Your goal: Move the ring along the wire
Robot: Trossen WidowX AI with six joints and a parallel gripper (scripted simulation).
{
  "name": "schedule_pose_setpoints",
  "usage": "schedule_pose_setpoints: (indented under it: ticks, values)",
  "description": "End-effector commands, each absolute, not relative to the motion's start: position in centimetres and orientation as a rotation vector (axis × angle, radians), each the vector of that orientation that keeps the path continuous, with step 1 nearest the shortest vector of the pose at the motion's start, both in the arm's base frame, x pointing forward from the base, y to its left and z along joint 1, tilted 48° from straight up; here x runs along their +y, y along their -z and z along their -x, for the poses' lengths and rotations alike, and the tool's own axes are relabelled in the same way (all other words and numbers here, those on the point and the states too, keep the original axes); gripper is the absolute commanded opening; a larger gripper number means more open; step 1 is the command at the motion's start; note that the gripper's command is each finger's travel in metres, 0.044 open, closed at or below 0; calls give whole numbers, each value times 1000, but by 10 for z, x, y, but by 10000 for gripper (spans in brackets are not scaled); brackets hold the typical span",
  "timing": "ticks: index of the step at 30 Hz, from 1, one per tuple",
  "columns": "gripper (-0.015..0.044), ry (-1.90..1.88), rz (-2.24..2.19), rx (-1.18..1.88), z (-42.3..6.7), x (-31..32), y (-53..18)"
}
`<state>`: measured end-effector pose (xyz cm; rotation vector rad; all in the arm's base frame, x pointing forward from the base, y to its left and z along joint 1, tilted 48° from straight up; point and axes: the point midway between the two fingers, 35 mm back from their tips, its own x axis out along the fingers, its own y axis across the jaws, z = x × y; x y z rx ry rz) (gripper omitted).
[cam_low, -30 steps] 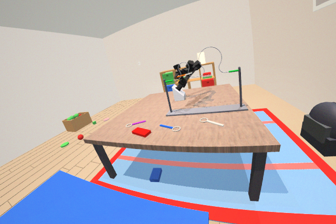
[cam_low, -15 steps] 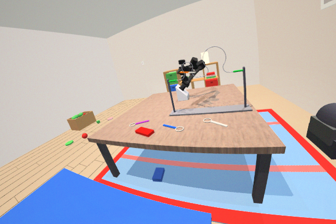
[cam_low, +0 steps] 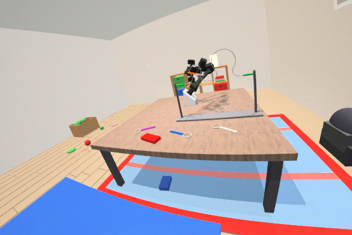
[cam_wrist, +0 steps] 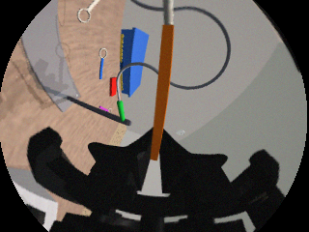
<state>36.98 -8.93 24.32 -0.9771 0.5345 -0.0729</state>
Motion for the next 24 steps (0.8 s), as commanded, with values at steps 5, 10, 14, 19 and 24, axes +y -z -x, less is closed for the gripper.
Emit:
schedule_pose_setpoints:
  ticks: [5, 10, 14, 19, 24]
  values:
    - [-150, 95, 1019, 527, -371, -96, -257]
    - [-150, 91, 1005, 528, -371, -96, -260]
    - [-150, 82, 971, 530, -371, -96, -260]
    - [-150, 64, 902, 535, -371, -94, -258]
    - [-150, 41, 815, 539, -371, -91, -254]
